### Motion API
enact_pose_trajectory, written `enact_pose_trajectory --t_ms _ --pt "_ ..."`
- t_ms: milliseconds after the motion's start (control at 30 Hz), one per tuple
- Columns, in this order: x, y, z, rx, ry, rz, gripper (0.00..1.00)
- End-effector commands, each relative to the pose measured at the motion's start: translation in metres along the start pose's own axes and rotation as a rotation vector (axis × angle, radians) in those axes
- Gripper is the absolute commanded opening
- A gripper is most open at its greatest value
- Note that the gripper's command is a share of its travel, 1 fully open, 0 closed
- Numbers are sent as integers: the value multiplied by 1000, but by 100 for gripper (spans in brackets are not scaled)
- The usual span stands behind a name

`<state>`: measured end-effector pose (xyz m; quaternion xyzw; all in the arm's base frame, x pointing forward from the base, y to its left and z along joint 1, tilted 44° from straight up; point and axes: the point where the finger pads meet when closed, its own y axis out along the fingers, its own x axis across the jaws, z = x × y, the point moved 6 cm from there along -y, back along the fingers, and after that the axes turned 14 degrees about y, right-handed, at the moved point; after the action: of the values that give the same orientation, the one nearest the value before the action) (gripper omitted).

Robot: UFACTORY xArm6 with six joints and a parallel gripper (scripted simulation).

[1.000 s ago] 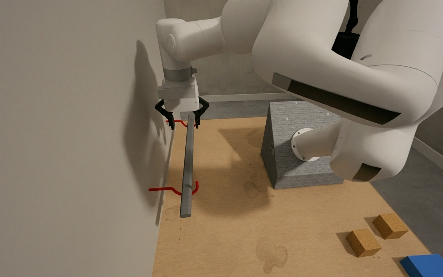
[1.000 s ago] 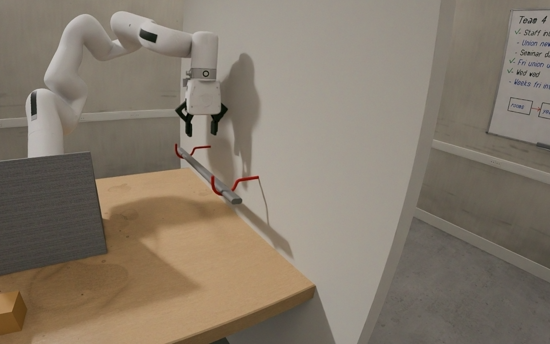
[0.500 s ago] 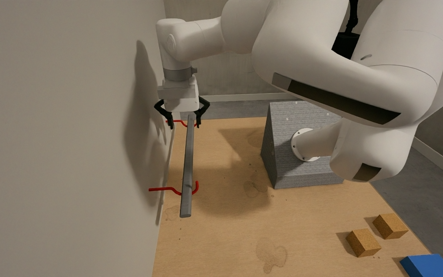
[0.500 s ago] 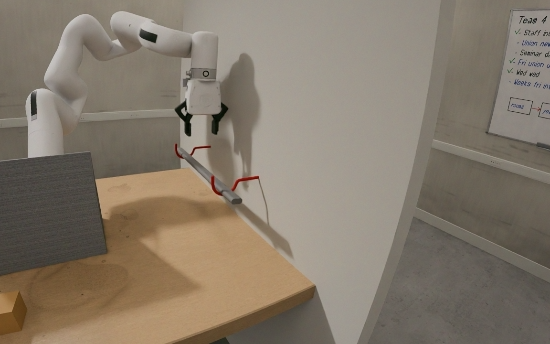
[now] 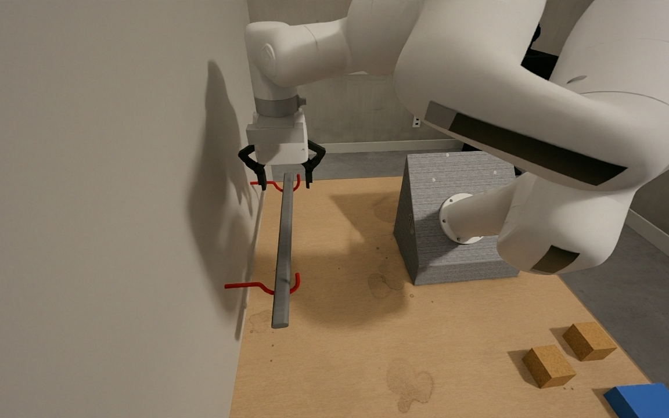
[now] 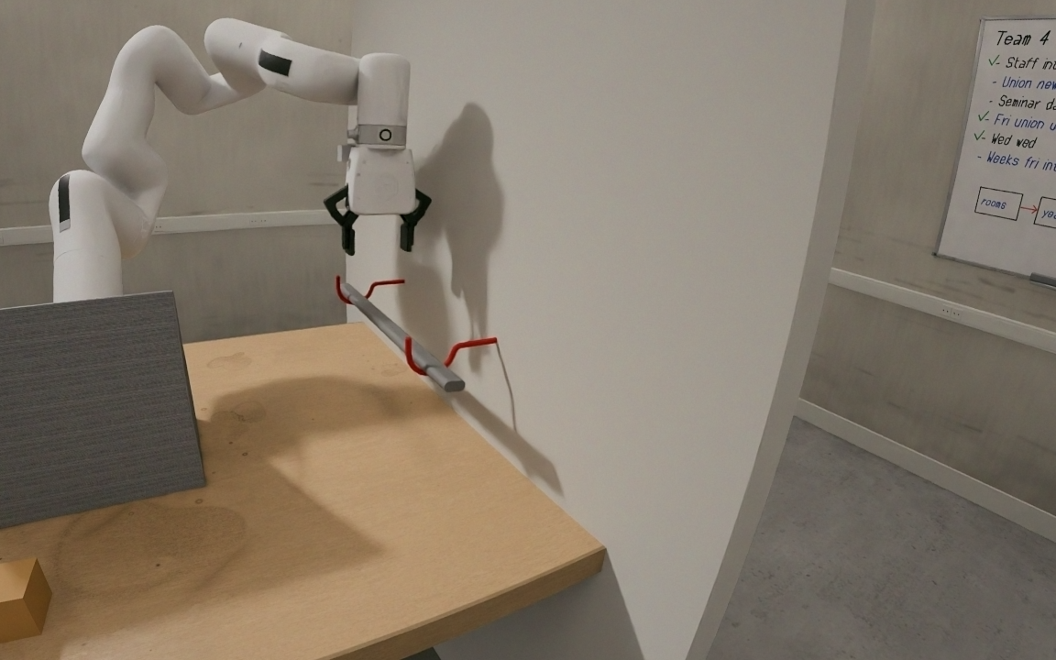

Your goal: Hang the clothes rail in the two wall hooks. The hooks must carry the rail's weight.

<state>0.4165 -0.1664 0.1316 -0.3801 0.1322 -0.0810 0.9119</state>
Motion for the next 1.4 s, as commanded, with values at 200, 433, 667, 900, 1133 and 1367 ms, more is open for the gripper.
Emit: enact_pose_trajectory --t_ms 200,433,667,900,1133,1367 --pt "-12 -9 -3 -1 -1 -4 100" --pt "-22 -15 -6 -1 -1 -4 100" --pt "-31 -19 -8 -1 -1 -4 100" --pt "-39 -24 -10 -1 -1 -4 100" --pt "-49 -30 -12 -2 -1 -4 100" --pt "-56 -34 -14 -2 -1 -3 100"
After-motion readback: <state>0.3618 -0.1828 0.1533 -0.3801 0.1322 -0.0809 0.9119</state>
